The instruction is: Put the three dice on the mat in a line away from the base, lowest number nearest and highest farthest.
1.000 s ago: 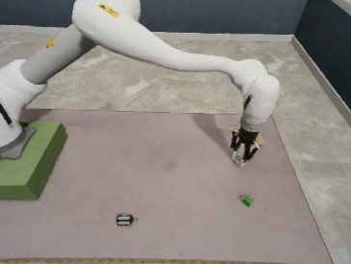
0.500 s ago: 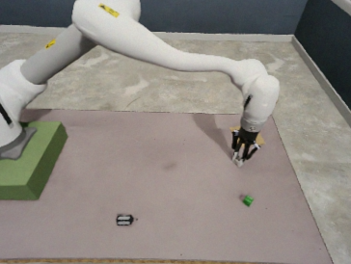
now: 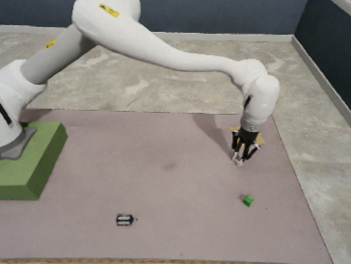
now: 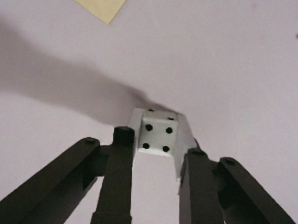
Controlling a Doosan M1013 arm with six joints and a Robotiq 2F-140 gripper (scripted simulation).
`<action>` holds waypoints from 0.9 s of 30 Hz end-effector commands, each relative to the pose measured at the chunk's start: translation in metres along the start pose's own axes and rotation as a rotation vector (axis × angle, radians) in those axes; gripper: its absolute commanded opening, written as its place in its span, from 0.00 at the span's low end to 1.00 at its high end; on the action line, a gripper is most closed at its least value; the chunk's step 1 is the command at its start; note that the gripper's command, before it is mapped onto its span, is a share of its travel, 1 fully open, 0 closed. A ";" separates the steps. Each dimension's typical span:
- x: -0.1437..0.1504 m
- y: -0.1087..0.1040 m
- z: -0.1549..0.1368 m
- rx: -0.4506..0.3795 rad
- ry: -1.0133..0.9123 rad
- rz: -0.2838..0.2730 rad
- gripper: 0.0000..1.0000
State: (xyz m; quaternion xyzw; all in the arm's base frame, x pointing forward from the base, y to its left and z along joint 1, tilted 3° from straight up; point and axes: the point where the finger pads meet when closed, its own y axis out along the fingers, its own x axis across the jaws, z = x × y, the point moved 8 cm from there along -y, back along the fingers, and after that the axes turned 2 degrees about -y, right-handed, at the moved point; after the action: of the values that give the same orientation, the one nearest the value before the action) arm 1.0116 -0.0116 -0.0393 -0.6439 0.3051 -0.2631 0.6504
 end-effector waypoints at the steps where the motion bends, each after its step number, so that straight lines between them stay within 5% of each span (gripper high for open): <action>1: 0.000 -0.002 0.000 0.002 0.000 -0.001 0.24; 13: 0.000 -0.008 0.000 0.002 0.000 -0.001 0.24; 27: 0.000 -0.086 0.000 0.002 0.000 -0.001 0.24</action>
State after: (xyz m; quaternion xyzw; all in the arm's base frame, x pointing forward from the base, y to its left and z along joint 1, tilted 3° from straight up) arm 1.0149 -0.0137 0.0257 -0.6439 0.3050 -0.2632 0.6505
